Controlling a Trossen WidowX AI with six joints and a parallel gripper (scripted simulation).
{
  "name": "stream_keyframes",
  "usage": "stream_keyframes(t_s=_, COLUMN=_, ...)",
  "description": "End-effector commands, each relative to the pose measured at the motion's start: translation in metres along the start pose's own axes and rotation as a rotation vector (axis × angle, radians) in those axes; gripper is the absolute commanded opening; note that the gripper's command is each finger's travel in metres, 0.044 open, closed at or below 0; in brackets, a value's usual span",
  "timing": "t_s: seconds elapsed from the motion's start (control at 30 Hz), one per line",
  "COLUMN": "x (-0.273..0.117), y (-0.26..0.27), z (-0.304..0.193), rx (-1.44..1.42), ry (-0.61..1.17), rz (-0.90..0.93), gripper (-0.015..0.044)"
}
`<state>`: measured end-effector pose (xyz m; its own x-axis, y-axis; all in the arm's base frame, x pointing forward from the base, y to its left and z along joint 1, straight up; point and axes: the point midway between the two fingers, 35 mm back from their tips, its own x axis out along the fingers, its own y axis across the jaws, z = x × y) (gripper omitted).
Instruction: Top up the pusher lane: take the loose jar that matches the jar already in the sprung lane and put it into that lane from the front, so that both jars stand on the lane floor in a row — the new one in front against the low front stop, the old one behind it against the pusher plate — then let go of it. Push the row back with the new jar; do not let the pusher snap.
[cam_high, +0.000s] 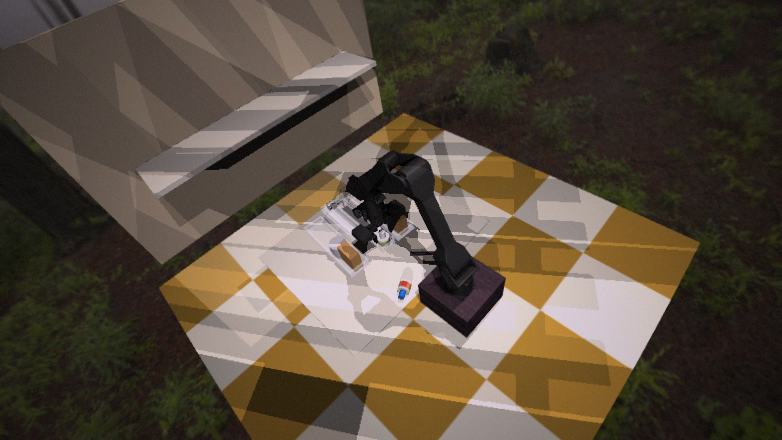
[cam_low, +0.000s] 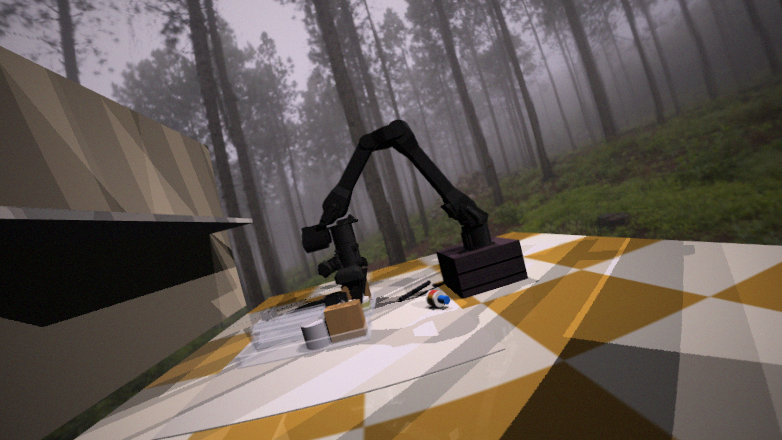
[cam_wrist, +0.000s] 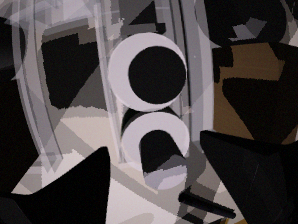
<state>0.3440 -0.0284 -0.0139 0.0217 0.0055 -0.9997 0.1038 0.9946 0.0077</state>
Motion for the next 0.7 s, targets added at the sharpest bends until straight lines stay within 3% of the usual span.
stream_keyframes(t_s=0.0, x=-0.012, y=0.000, z=0.002, rx=-0.004, ry=-0.014, rz=0.000, gripper=0.0306)
stream_keyframes(t_s=0.67, x=-0.012, y=0.000, z=-0.042, rx=-0.004, ry=-0.010, rz=0.000, gripper=0.0306)
